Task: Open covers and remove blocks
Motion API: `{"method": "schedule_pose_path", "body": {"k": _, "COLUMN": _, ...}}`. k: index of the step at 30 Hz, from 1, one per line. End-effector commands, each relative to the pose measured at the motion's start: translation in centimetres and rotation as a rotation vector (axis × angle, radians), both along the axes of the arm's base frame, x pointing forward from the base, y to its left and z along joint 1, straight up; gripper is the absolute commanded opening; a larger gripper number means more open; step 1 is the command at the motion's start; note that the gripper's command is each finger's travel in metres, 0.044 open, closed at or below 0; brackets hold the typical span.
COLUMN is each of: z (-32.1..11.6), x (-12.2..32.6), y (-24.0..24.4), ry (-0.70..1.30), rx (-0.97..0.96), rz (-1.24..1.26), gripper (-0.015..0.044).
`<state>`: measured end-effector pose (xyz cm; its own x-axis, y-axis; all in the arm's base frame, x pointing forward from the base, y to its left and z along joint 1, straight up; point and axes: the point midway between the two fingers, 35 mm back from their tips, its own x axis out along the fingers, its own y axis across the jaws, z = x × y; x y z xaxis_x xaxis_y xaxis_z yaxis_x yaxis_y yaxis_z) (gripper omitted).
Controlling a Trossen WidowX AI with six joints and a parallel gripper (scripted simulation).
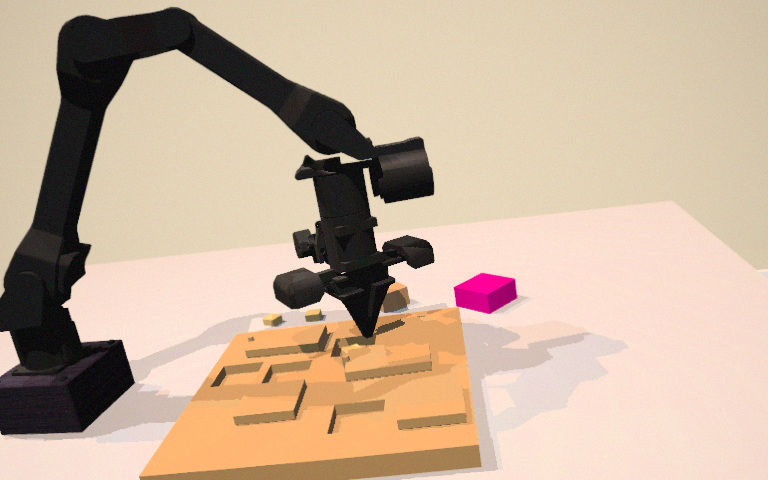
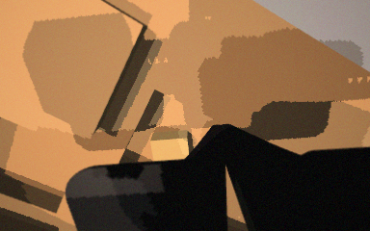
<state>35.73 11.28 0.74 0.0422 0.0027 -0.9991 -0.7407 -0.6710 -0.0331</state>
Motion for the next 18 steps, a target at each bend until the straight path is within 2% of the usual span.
{"method": "schedule_pose_path", "body": {"k": 1, "z": -0.4, "x": 0.1, "y": 0.5, "ry": 0.005, "rx": 0.008, "rz": 0.003, "gripper": 0.0000}}
{"method": "schedule_pose_path", "body": {"k": 18, "z": 0.5, "x": -0.5, "y": -1.4, "ry": 0.003, "rx": 0.002, "rz": 0.001, "gripper": 0.0000}}
